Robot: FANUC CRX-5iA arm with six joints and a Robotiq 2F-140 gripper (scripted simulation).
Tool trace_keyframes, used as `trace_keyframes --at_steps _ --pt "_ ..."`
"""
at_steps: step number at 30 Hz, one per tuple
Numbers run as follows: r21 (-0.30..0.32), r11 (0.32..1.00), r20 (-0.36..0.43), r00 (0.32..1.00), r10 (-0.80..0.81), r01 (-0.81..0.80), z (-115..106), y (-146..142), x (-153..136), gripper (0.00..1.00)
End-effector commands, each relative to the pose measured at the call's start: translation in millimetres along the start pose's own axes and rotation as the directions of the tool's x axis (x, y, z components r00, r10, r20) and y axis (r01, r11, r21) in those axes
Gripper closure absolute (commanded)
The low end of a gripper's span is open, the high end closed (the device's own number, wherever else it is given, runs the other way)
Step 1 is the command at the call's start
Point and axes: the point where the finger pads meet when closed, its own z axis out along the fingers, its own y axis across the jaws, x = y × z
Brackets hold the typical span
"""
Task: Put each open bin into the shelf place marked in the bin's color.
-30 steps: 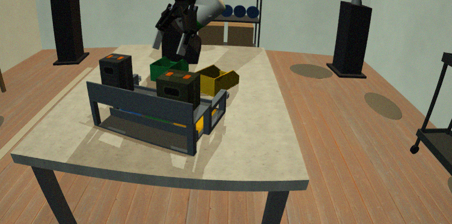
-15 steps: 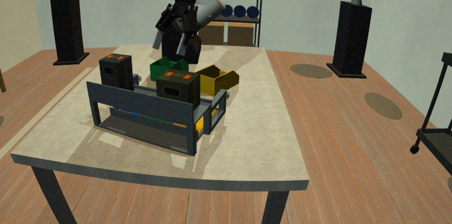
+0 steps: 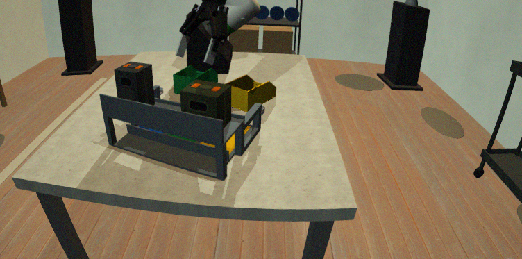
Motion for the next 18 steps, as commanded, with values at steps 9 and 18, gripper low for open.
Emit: trace_keyframes --at_steps 9,18 --pt "0.0 1.0 0.0 1.0 0.0 0.0 -0.2 0.0 0.3 0.0" --pt "-0.003 1.0 0.011 1.0 -0.004 0.004 -1.7 2.1 -5.8 0.0"
